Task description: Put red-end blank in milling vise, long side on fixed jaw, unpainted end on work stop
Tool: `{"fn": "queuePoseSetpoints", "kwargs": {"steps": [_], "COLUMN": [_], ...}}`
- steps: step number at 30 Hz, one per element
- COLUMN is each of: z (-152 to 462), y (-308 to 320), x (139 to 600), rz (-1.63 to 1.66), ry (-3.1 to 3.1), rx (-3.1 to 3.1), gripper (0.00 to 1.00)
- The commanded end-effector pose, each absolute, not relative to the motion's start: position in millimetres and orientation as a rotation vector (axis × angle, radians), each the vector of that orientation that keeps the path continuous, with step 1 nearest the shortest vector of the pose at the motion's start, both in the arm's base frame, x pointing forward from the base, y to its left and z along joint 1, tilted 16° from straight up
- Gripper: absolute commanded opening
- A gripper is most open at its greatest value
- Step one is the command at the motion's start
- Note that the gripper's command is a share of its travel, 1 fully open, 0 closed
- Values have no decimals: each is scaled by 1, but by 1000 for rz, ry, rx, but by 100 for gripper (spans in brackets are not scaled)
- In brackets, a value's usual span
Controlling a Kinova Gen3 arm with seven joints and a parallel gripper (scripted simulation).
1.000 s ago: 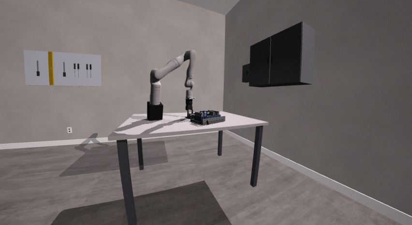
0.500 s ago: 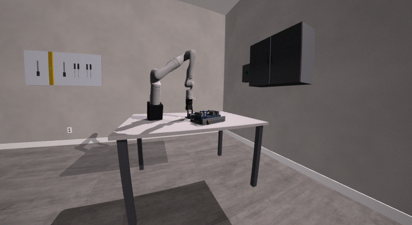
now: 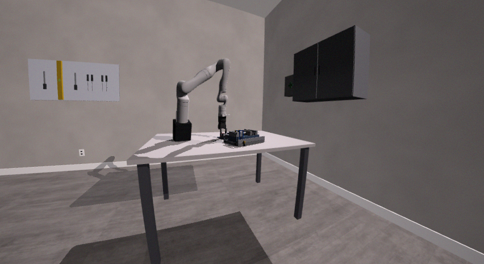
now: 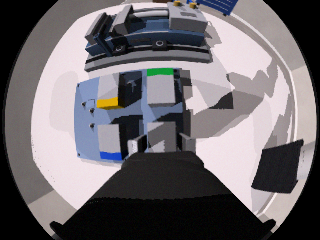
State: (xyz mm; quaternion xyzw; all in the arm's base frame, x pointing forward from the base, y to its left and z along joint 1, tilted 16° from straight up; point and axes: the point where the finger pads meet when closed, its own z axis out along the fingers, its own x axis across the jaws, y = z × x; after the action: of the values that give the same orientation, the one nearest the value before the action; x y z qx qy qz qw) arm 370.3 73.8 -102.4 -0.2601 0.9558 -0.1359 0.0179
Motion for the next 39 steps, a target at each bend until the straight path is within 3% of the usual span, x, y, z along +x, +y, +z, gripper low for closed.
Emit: {"fn": "queuePoseSetpoints", "kwargs": {"steps": [1, 15, 16, 39], "z": [-102, -101, -101, -101], "y": [74, 74, 74, 74], "x": [371, 371, 371, 371], "rz": [-421, -421, -421, -421], "ry": [2968, 2968, 2968, 2968], "rx": [-808, -807, -808, -808], "gripper": [100, 100, 0, 0]}}
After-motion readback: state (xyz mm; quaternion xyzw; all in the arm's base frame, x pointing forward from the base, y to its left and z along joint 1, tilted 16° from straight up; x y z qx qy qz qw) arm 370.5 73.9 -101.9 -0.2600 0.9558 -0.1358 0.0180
